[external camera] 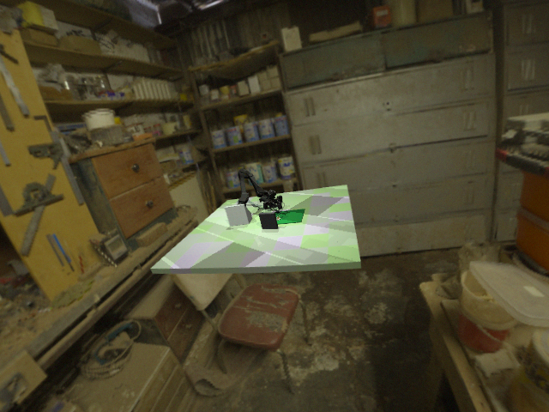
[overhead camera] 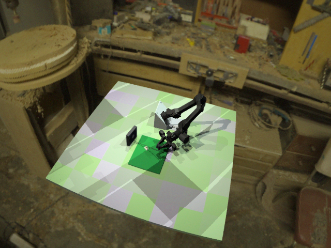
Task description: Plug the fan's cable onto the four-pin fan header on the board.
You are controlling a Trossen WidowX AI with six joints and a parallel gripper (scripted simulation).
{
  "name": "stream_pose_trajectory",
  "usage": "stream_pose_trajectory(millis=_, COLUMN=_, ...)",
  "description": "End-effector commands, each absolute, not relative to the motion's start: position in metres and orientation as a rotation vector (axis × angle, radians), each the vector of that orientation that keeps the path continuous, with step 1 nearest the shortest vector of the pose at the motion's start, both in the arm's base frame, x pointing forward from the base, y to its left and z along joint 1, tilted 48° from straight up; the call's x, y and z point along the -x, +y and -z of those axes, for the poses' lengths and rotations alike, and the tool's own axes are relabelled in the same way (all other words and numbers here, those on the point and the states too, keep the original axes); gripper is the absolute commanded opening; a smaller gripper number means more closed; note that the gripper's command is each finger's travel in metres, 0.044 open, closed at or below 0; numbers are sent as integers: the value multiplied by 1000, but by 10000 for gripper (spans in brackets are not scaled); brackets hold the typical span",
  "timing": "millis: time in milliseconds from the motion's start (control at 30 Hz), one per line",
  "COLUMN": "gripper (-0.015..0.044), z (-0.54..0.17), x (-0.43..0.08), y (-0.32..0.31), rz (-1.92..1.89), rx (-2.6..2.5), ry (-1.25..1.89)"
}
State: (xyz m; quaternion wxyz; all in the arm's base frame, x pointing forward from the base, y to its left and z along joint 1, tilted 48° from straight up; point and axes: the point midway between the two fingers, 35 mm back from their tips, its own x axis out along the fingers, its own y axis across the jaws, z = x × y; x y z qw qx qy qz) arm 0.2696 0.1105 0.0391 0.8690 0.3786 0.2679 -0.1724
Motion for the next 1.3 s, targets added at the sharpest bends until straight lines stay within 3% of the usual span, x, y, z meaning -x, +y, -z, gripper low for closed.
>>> stream_pose_trajectory(millis=0, gripper=0, z=-42, x=-270, y=108, rz=361, rx=-793, ry=558)
stream_pose_trajectory(millis=1267, gripper=0, z=-22, x=-265, y=129, rz=362, rx=-797, ry=558)
